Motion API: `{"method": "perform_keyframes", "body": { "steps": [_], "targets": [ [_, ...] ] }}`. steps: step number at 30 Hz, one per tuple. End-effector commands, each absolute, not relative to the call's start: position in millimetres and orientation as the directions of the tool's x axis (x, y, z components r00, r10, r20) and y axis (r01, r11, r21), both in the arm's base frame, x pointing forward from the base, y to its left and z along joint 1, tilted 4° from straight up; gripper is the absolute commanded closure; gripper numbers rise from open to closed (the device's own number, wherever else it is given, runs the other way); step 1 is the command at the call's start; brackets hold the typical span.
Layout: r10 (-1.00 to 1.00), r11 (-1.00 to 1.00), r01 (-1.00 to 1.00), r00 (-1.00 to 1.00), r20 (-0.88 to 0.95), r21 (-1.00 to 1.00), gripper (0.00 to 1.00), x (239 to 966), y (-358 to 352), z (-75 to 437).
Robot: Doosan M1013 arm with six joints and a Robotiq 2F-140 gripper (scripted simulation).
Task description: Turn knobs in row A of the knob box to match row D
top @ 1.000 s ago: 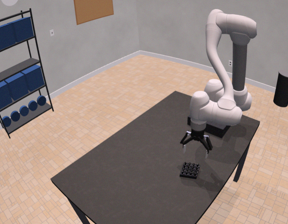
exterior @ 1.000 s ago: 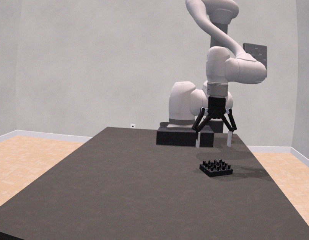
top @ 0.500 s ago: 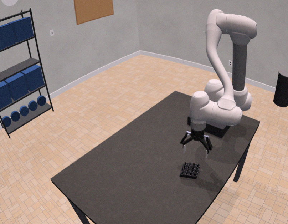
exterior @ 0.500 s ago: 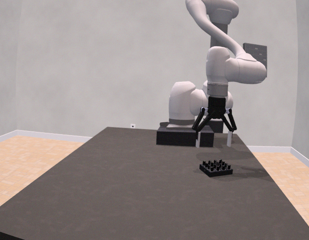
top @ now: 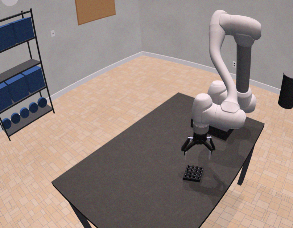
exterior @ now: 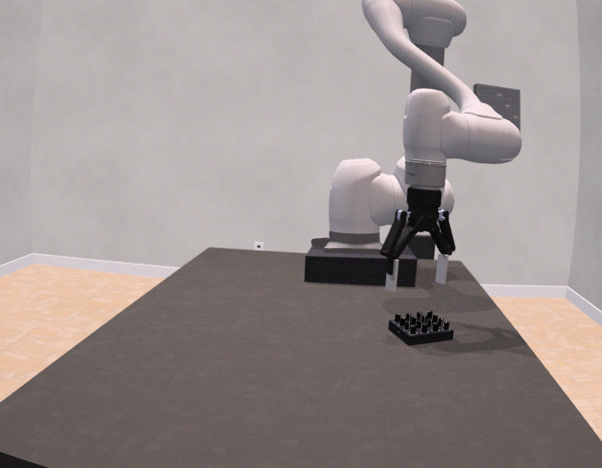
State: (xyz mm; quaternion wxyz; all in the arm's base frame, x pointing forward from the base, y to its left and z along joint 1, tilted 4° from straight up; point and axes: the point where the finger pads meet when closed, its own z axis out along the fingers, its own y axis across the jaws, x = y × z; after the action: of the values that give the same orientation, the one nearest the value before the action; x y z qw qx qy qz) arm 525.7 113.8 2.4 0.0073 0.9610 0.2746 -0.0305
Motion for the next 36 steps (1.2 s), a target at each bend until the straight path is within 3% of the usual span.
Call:
{"method": "perform_keyframes", "body": {
  "steps": [1,13,19,36],
  "targets": [
    [0.653,-0.757,0.653,0.755,-0.057,-0.022,0.0,532,113,3],
    [0.892,-0.451,0.892,0.449,-0.044,-0.042,0.0,548,112,5],
    [0.983,-0.185,0.981,0.183,-0.031,-0.053,0.0,560,110,7],
    [0.901,0.433,0.899,-0.433,0.007,-0.061,0.0,585,107,9]
  ]
}}
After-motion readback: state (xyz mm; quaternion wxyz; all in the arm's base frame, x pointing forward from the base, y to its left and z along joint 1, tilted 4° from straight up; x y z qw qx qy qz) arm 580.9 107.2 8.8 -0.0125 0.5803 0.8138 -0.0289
